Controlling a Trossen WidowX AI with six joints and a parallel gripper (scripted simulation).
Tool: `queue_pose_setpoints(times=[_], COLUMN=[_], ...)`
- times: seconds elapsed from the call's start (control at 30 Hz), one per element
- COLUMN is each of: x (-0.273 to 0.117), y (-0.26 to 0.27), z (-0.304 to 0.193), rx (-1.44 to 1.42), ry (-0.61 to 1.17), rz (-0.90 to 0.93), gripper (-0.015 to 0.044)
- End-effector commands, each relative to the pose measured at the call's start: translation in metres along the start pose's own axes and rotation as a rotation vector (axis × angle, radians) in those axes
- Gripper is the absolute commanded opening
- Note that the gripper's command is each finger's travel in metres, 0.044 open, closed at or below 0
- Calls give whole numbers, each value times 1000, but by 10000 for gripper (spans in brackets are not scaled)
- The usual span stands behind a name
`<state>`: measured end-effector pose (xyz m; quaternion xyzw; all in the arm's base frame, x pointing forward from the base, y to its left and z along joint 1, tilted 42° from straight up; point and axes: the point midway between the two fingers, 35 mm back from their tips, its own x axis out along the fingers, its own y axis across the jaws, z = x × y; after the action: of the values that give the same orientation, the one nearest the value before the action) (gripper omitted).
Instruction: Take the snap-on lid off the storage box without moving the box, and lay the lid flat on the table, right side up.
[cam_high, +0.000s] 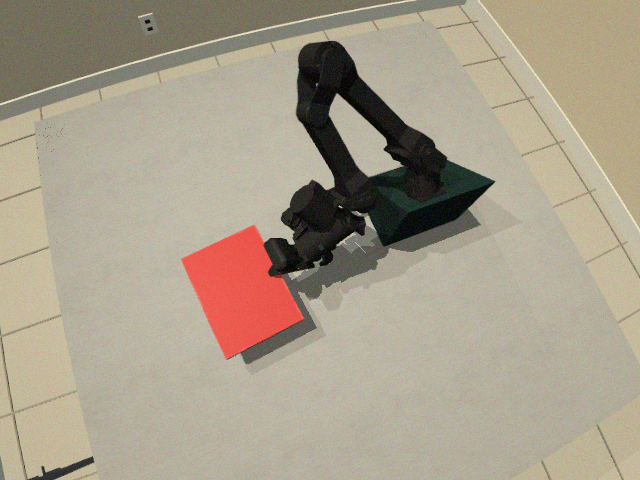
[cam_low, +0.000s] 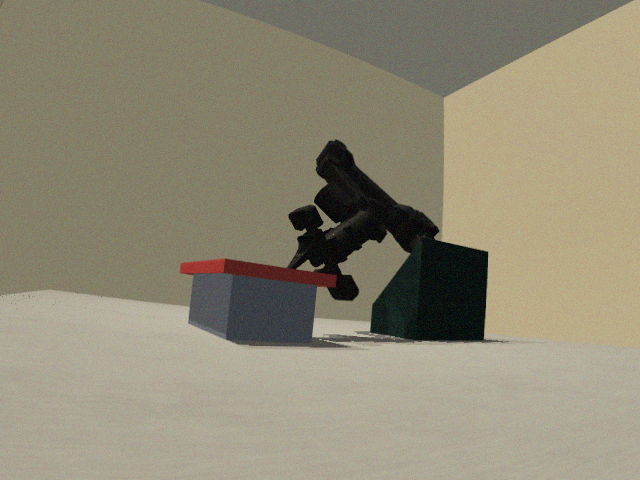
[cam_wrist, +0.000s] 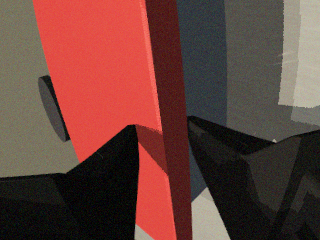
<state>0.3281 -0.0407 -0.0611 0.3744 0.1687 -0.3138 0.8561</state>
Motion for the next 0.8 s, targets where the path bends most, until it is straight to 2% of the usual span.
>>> queue_pose_setpoints(times=[0.0, 0.77], x=[-1, -4], y=[1, 4], z=[0, 0], rx=[0, 0], ry=[0, 0], rz=[-1, 0], gripper=[0, 0])
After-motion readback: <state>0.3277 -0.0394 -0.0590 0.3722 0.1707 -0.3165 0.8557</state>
